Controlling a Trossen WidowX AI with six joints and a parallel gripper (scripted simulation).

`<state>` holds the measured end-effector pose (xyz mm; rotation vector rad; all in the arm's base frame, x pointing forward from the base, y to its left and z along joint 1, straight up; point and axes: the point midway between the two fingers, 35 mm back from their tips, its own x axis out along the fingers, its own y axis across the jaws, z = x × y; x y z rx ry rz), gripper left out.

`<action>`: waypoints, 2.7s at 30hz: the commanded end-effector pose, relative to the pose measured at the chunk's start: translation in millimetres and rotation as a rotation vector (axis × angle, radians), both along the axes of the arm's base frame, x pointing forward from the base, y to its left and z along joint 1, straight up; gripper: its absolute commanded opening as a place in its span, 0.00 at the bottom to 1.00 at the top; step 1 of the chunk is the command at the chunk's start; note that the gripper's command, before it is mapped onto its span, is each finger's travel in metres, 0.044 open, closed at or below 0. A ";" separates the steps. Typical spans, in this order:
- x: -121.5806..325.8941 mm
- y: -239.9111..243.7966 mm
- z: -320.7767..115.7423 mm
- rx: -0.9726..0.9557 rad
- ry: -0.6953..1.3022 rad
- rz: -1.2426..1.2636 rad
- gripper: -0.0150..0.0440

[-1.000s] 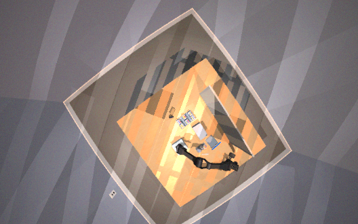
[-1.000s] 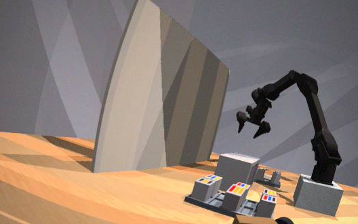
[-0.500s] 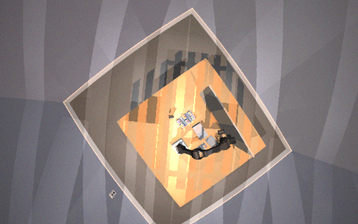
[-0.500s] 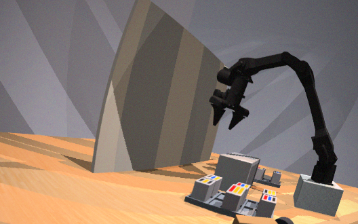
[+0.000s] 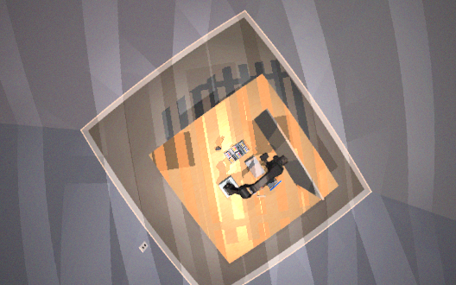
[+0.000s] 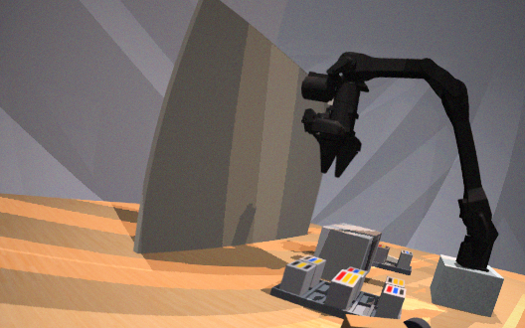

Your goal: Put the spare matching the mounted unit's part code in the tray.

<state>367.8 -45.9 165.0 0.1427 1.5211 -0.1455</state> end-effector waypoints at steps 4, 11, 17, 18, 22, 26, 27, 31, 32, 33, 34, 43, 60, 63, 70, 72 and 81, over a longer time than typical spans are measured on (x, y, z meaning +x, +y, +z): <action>-1.9 1.6 1.2 0.000 0.005 0.009 1.00; -1.7 3.9 0.4 -0.001 0.006 0.030 1.00; -5.7 81.3 -28.0 -0.023 0.007 0.739 1.00; -8.8 95.7 -33.5 -0.027 0.007 0.874 1.00; -24.0 142.2 -51.8 -0.042 0.005 1.326 1.00; -36.8 168.6 -63.0 -0.051 0.003 1.600 1.00; -37.0 168.9 -63.1 -0.051 0.003 1.603 1.00; -37.0 168.9 -63.1 -0.051 0.003 1.603 1.00; -37.0 168.9 -63.1 -0.051 0.003 1.603 1.00; -37.0 168.9 -63.1 -0.051 0.003 1.603 1.00; -37.0 168.9 -63.1 -0.051 0.003 1.603 1.00; -30.0 173.9 -102.7 -0.052 0.003 1.603 0.76; -30.9 176.5 -114.9 -0.051 0.003 1.603 0.76; -30.4 176.7 -119.8 -0.051 0.003 1.603 0.76; -29.4 177.1 -131.5 -0.051 0.003 1.603 0.76; -29.2 177.1 -134.8 -0.051 0.003 1.603 0.76; -28.7 177.3 -149.7 -0.051 0.003 1.603 0.76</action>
